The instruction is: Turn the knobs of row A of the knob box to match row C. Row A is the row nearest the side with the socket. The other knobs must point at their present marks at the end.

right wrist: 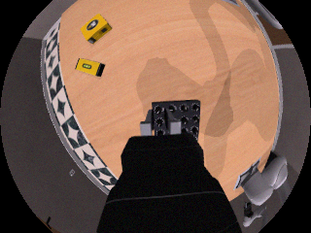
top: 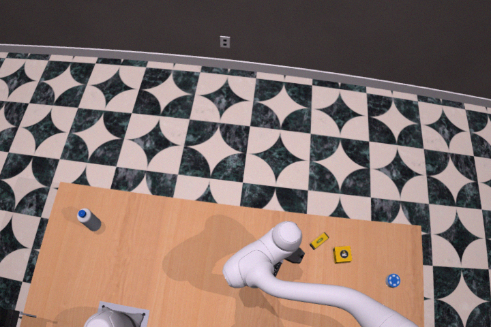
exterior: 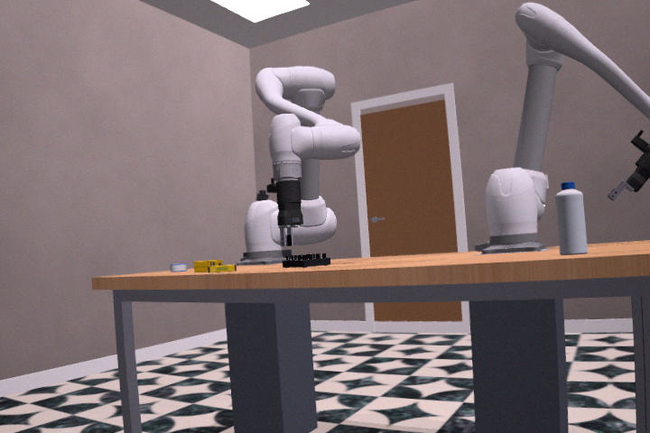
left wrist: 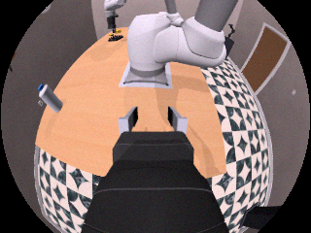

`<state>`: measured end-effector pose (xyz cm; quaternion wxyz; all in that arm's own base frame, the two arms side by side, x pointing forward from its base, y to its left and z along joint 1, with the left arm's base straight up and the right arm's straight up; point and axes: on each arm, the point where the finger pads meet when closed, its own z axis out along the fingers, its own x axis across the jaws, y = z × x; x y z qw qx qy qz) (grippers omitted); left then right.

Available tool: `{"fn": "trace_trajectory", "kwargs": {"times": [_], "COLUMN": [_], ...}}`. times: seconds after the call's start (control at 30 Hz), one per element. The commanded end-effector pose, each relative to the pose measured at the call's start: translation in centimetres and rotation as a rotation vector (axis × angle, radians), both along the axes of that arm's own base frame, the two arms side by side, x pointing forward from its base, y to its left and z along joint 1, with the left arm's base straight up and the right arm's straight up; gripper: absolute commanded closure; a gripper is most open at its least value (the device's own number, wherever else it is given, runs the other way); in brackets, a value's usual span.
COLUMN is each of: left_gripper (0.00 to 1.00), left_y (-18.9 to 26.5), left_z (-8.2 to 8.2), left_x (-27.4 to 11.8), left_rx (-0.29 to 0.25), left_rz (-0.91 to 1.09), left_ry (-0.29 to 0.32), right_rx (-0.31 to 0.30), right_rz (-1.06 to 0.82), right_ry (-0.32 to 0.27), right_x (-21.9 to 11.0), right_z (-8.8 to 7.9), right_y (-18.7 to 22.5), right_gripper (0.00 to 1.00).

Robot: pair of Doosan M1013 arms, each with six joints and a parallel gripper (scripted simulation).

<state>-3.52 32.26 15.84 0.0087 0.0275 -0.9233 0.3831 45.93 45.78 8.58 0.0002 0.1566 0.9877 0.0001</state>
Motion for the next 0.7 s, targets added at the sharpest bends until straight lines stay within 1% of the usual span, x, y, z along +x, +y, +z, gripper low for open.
{"fn": "trace_trajectory", "kwargs": {"times": [0.0, 0.07, 0.4, 0.47, 0.5, 0.67], "left_gripper": [0.0, 0.0, 0.0, 0.0, 0.0, 0.0], "left_y": [0.03, 0.03, 0.03, 0.03, 0.03, 0.03], "left_z": [0.04, 0.04, 0.04, 0.04, 0.04, 0.04], "left_x": [-0.01, -0.01, -0.01, -0.01, -0.01, -0.01], "left_rx": [0.001, 0.001, 0.001, 0.001, 0.001, 0.001], "left_rz": [0.0, 0.0, 0.0, 0.0, 0.0, 0.0], "left_ry": [0.0, 0.0, 0.0, 0.0, 0.0, 0.0], "right_rx": [0.001, 0.001, 0.001, 0.001, 0.001, 0.0], "right_rz": [0.076, 0.182, 0.55, 0.55, 0.649, 0.819], "right_ry": [0.0, -0.001, -0.001, -0.001, -0.001, -0.001], "right_x": [0.03, 0.09, 0.28, 0.28, 0.32, 0.37], "right_z": [0.17, 0.3, 0.76, 0.76, 0.88, 1.09], "right_y": [-0.11, -0.26, -0.59, -0.59, -0.62, -0.63], "right_gripper": [0.54, 0.54, 0.54, 0.54, 0.54, 0.54]}}
